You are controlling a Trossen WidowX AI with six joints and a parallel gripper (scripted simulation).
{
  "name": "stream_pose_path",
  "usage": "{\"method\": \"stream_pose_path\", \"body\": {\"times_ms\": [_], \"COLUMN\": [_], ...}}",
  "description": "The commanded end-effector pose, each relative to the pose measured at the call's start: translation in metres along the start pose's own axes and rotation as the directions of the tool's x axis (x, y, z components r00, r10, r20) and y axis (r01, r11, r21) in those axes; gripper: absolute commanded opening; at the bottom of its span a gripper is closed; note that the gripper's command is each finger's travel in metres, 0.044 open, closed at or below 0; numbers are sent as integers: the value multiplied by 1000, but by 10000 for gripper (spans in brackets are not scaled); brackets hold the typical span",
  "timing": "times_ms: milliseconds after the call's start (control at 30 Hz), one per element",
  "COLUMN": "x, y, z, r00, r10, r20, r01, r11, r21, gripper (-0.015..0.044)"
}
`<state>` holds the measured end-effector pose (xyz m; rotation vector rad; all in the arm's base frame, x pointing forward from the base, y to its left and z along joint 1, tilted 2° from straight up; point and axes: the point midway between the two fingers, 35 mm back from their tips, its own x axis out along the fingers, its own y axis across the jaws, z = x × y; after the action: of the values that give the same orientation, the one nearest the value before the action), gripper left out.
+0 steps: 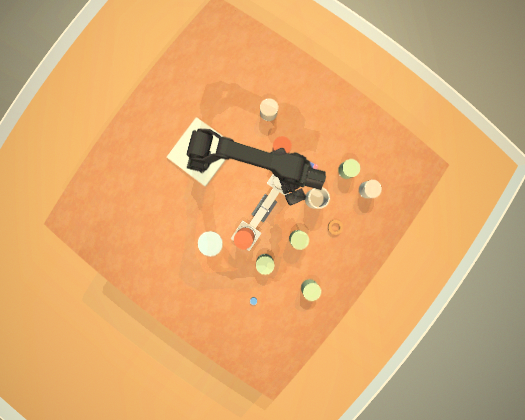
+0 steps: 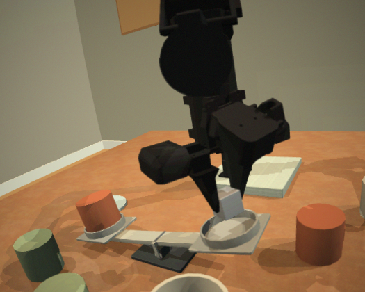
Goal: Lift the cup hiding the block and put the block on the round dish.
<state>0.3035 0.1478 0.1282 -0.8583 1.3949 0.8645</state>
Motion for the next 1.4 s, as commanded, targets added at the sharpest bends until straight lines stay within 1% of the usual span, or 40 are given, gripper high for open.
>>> {"method": "stream_pose_path", "body": {"times_ms": [0, 300, 400, 500, 733, 1367], "x": [-17, -56, -62, -62, -53, -30], "y": [-1, 1, 2, -1, -31, -96], "z": [1, -2, -3, -5, -30, -115], "r00": [1000, 1000, 1000, 1000, 1000, 1000], "r10": [-3, -3, -3, -3, -8, -30], "r20": [1, 1, 1, 1, 0, -1], "r01": [3, 3, 3, 3, 8, 30], "r11": [1000, 1000, 1000, 1000, 1000, 1000], "r21": [-4, -4, -4, -4, -1, 9], "gripper": [0, 0, 0, 0, 0, 0]}}
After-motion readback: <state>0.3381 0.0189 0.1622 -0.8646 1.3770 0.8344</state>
